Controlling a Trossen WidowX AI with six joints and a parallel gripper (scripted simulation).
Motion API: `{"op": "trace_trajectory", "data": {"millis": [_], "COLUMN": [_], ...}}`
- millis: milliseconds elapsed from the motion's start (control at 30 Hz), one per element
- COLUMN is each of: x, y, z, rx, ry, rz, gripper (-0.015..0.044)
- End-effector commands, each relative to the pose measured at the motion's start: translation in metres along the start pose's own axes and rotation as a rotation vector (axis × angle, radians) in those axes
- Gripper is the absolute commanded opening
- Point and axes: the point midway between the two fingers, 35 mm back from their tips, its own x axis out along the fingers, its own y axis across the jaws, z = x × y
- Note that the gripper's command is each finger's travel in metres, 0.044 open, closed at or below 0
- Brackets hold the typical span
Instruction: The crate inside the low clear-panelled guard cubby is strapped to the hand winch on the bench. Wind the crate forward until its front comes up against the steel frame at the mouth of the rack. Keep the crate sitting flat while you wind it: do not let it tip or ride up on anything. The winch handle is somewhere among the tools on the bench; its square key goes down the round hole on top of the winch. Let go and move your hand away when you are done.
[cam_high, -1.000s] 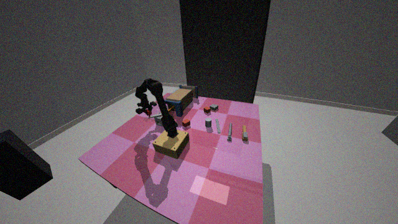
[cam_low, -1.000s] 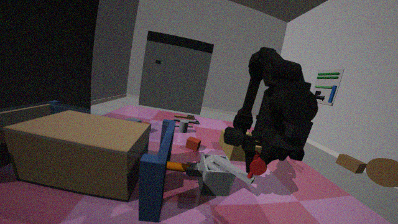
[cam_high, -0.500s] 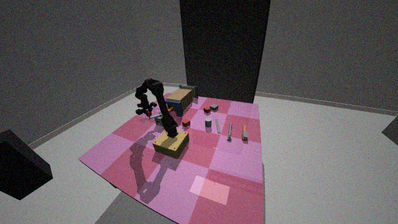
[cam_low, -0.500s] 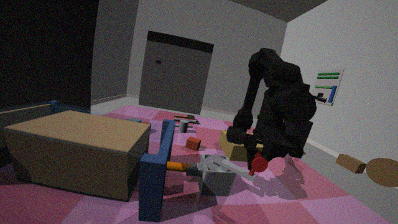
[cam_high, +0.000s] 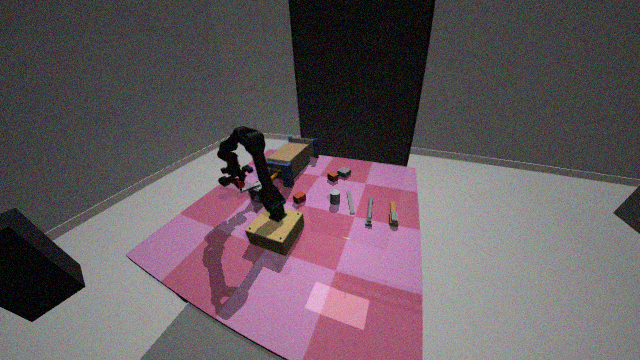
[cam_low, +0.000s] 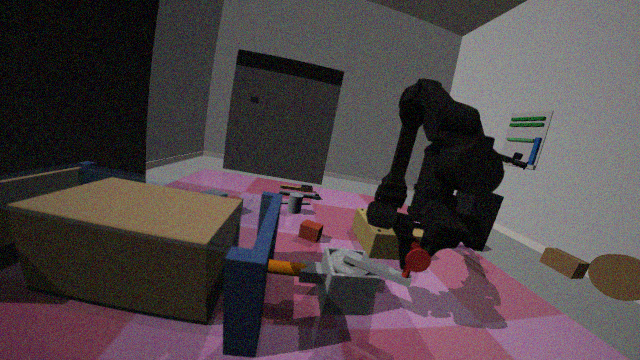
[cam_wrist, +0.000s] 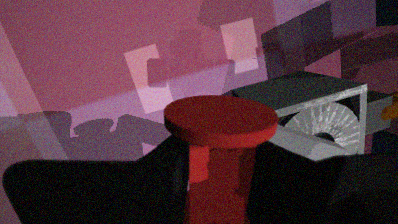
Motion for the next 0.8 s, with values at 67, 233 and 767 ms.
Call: {"op": "trace_trajectory", "data": {"millis": [67,233,767], "x": [0.002,0.002,0.001], "y": [0.003,0.003,0.002], "z": [-0.021,-0.027,-0.046], "rx": [0.0,0.0,0.0], "ry": [0.047,0.047,0.049], "rz": [0.007,0.007,0.007], "gripper": [0.0,0.0,0.0]}}
